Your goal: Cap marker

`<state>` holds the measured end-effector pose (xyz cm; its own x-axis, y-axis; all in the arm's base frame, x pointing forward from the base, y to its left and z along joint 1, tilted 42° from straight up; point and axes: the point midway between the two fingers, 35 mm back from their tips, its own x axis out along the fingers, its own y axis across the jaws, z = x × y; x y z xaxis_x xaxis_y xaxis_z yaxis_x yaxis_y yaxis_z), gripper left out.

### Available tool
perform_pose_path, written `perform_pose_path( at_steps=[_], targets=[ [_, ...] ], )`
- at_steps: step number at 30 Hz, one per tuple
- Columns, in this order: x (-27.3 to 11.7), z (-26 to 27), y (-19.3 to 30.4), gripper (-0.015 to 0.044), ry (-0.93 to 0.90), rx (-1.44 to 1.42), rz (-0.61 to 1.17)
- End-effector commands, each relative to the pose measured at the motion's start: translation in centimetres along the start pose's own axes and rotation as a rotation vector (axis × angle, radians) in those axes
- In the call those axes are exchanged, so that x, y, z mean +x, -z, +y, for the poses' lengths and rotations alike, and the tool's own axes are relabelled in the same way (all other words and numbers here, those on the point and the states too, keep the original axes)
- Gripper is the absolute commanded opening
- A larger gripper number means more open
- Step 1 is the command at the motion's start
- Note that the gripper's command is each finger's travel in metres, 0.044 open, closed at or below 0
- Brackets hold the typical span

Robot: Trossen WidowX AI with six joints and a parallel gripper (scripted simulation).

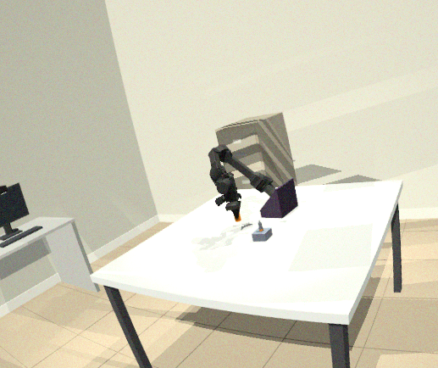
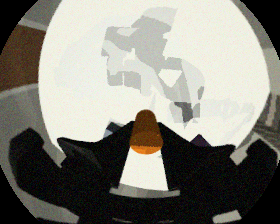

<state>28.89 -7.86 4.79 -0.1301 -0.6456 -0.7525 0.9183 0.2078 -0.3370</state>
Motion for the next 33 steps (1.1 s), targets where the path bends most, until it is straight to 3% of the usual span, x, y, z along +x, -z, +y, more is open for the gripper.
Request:
perform_pose_path(
  at_steps=[1,33],
  targets=[
    [-0.4,1.3,1.0,0.0,-0.001,0.003,0.006],
    [-3.1,8.2,10.2,0.0,0.008,0.008,-0.002]
  ],
)
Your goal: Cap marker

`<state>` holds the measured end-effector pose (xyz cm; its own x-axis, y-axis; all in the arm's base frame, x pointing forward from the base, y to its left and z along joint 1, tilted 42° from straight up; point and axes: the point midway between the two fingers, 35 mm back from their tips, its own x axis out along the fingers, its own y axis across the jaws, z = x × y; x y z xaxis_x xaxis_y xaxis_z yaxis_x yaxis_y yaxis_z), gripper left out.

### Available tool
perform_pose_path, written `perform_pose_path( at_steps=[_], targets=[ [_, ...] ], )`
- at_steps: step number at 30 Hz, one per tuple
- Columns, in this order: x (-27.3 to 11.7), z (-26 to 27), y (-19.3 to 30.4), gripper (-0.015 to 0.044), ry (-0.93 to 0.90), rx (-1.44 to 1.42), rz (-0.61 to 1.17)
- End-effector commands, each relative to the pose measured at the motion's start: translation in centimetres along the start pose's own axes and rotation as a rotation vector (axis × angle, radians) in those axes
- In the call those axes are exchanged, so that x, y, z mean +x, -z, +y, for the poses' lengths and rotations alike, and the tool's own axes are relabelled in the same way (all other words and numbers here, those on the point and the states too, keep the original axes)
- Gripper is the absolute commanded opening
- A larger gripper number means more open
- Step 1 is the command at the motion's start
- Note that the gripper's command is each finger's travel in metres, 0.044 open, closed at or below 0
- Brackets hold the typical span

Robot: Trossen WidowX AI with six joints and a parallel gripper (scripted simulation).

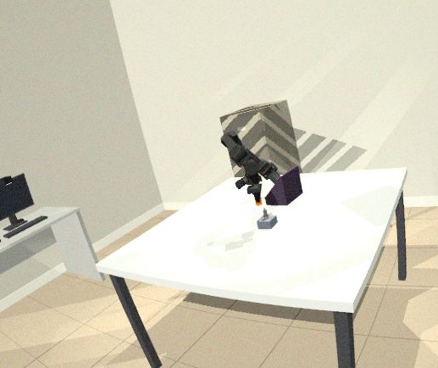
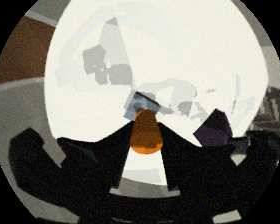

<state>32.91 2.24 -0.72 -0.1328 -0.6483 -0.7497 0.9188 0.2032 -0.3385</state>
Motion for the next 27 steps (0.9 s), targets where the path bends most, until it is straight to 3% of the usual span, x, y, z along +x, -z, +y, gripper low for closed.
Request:
perform_pose_path(
  at_steps=[1,27],
  targets=[
    [-0.3,0.8,1.5,0.0,0.005,0.005,-0.001],
    [2.3,1.1,2.0,0.0,0.005,0.006,-0.003]
  ],
)
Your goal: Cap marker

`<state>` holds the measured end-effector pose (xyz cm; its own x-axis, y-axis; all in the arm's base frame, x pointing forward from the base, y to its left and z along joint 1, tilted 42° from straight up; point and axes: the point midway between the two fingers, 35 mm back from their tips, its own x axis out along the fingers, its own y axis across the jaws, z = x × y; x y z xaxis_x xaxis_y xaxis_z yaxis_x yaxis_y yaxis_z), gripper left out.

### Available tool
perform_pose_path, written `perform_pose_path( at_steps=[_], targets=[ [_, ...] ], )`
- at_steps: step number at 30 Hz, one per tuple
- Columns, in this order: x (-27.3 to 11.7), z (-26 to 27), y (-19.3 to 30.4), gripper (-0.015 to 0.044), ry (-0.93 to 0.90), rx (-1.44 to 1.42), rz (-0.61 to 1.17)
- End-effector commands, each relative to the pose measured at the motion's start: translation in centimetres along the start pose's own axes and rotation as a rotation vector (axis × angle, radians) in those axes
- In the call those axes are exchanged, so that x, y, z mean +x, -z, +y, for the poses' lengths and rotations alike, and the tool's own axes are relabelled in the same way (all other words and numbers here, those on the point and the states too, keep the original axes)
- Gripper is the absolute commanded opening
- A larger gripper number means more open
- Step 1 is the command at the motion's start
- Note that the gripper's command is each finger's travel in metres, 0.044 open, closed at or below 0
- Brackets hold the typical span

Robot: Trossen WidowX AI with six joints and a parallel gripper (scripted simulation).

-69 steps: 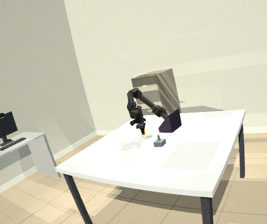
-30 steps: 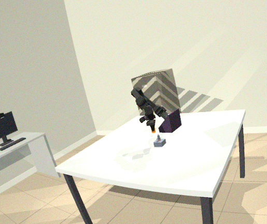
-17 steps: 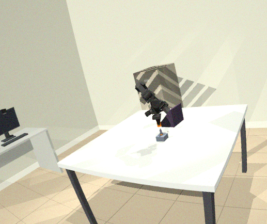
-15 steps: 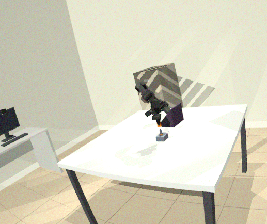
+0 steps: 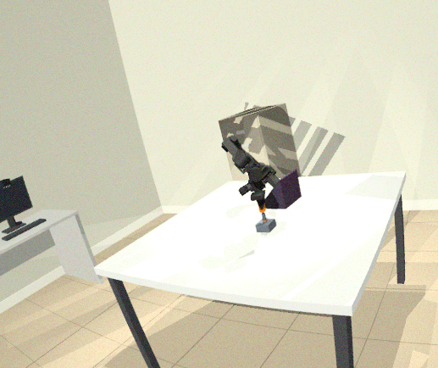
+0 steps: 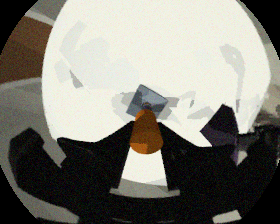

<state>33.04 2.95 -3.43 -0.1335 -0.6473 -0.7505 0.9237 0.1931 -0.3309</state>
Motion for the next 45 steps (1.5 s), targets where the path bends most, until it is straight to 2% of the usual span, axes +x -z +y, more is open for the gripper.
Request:
perform_pose_path(
  at_steps=[1,21,36,45],
  targets=[
    [0.9,-0.1,0.0,0.0,0.005,-0.008,-0.004],
    [4.1,-0.2,0.0,0.0,0.006,-0.007,-0.006],
    [4.2,-0.3,-0.1,0.0,0.006,-0.007,-0.006],
    [4.1,-0.3,0.0,0.0236,0.006,-0.002,-0.002]
  ],
)
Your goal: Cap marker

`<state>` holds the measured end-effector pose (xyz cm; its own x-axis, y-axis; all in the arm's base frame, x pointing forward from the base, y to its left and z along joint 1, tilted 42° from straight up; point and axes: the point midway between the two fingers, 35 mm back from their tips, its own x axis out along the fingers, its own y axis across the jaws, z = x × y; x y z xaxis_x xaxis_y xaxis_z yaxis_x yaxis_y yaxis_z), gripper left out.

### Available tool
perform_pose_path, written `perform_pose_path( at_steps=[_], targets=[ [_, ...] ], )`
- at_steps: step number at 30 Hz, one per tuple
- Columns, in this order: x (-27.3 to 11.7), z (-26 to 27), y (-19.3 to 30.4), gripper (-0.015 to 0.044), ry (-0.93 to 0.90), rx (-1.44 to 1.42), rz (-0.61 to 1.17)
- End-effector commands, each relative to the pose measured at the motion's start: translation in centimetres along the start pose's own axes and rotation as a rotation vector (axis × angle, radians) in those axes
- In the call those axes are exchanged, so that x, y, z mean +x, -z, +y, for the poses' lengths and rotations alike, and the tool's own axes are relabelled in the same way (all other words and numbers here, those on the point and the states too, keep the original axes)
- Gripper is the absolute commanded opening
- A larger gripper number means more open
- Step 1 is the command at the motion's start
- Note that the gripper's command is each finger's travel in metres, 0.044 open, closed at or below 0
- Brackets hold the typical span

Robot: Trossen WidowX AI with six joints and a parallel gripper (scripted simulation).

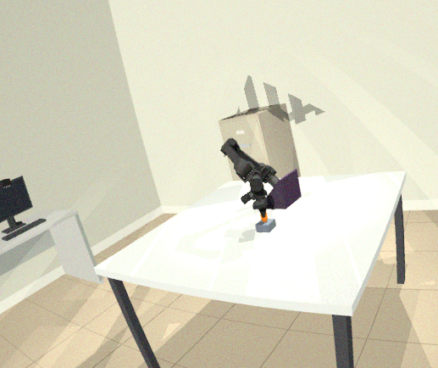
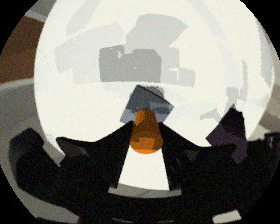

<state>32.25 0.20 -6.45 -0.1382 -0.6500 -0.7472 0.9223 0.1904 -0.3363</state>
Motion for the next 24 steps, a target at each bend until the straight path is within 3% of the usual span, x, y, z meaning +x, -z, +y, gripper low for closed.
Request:
perform_pose_path(
  at_steps=[1,8,11,16,20,24],
  targets=[
    [0.0,0.0,0.0,0.0262,0.0,0.0,0.0],
    [0.0,0.0,0.0,0.044,0.0,0.0,0.0],
    [-1.0,0.1,0.0,0.044,-0.002,-0.001,0.0],
    [-7.3,0.1,0.1,0.044,-0.001,-0.001,0.003],
    [-7.5,0.0,0.1,0.044,-0.001,-0.001,0.003],
    [-7.3,0.0,0.1,0.0335,-0.001,-0.23,0.002]
  ],
)
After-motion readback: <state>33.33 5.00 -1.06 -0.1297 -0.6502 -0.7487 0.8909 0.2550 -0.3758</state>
